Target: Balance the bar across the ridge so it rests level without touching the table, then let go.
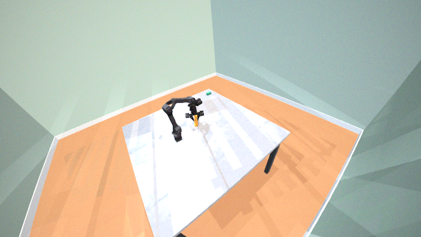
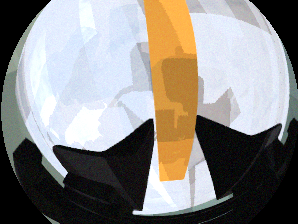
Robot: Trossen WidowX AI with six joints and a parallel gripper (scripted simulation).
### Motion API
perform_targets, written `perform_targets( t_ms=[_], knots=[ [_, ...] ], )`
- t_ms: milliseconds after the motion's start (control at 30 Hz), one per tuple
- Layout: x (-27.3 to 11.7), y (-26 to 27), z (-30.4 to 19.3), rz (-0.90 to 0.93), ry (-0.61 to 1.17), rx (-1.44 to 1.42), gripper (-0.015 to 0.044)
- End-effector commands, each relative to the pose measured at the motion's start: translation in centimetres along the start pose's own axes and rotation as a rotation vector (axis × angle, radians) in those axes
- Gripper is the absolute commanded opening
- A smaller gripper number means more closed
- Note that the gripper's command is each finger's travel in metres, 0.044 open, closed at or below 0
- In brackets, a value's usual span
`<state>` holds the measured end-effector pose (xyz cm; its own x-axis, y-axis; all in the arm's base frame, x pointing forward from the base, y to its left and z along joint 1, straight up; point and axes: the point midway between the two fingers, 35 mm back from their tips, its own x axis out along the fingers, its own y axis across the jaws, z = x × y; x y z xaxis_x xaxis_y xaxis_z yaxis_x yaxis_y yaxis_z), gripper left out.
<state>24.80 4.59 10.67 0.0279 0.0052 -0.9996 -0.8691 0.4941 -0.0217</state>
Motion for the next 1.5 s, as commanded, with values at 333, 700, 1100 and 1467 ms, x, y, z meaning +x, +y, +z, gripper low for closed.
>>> perform_targets(
  t_ms=[333,700,1100,1467],
  knots=[
    [0.0,0.0,0.0,0.0,0.0,0.0,0.0395],
    [-6.2,-0.4,0.3,0.0,0.0,0.0,0.044],
    [-10.0,0.0,0.0,0.001,0.0,0.0,0.044],
    [-10.0,0.0,0.0,0.001,0.0,0.0,0.044]
  ],
)
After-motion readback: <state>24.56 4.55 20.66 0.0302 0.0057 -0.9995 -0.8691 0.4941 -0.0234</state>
